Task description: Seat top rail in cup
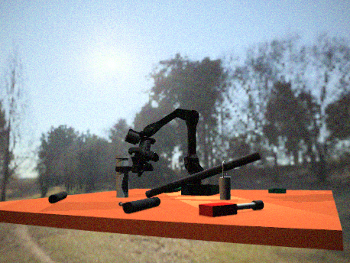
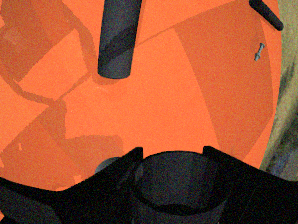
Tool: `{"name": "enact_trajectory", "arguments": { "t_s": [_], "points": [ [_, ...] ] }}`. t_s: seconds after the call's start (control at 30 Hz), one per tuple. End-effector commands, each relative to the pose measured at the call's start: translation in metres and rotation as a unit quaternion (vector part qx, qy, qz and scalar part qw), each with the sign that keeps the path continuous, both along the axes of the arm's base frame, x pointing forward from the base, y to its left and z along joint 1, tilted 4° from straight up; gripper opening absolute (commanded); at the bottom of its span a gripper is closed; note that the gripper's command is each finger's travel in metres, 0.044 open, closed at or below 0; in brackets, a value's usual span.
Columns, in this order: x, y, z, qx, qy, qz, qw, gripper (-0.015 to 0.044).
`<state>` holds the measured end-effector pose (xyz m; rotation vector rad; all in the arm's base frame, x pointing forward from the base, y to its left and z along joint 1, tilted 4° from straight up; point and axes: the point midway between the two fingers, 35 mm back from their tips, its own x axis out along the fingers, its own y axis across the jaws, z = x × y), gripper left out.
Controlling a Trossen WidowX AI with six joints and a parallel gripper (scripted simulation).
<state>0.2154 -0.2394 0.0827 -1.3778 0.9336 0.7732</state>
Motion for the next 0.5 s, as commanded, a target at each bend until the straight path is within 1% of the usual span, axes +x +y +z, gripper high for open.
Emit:
{"name": "enact_trajectory", "arguments": {
  "t_s": [0.0,0.23,0.47],
  "points": [
    [0.0033,0.0014,-0.0024,0.002,0.0,-0.019,1.0,0.0],
    [0.0068,0.001,-0.0025,0.001,-0.001,-0.038,0.999,0.0],
    [0.0055,0.0012,-0.0024,0.001,-0.001,-0.031,1.0,0.0]
  ]
}}
